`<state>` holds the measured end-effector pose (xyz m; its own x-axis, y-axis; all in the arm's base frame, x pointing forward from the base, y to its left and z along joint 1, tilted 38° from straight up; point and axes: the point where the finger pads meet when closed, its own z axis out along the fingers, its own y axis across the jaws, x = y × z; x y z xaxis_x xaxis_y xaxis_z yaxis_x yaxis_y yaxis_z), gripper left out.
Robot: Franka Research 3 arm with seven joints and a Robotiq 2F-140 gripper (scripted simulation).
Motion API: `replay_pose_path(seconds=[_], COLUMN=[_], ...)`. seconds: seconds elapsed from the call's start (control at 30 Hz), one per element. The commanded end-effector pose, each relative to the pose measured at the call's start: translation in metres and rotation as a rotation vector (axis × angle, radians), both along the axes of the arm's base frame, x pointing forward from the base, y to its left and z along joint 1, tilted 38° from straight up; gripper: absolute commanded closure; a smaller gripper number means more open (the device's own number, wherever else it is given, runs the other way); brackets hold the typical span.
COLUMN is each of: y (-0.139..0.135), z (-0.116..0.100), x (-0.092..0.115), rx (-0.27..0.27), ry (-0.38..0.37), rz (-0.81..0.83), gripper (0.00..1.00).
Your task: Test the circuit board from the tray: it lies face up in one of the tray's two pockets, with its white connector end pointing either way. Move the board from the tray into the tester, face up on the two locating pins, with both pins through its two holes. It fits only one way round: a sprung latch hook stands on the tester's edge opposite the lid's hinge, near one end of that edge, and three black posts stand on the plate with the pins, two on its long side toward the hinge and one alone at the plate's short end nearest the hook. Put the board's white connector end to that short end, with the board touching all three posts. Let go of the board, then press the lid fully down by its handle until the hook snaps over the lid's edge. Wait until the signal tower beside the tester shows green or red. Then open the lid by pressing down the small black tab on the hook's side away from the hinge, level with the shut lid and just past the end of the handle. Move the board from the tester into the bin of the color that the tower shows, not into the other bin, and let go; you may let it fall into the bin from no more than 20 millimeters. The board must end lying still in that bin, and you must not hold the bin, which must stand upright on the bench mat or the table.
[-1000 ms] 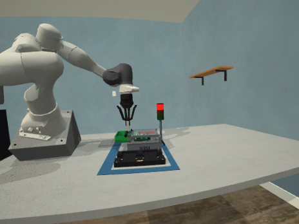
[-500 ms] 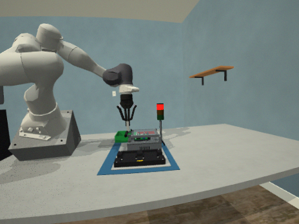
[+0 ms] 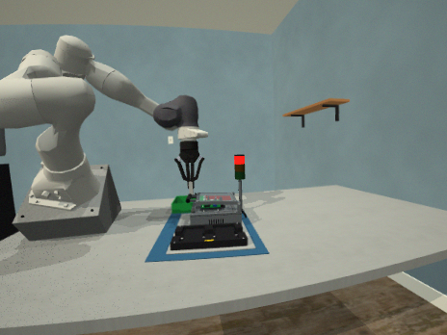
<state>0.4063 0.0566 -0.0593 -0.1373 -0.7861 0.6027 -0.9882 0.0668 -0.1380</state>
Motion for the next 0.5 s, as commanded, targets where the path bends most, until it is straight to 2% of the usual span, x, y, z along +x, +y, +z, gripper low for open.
replay_pose_path(seconds=[0.0, 0.1, 0.37, 0.47], y=[0.000, 0.002, 0.031, 0.037], z=[0.003, 0.005, 0.043, 0.050], x=[0.001, 0.000, -0.003, -0.003], rx=[-0.001, -0.001, -0.001, -0.001], ry=[-0.001, -0.001, -0.001, -0.001], rz=[0.000, 0.000, 0.000, 0.000], gripper=[1.00, 1.00, 1.00, 1.00])
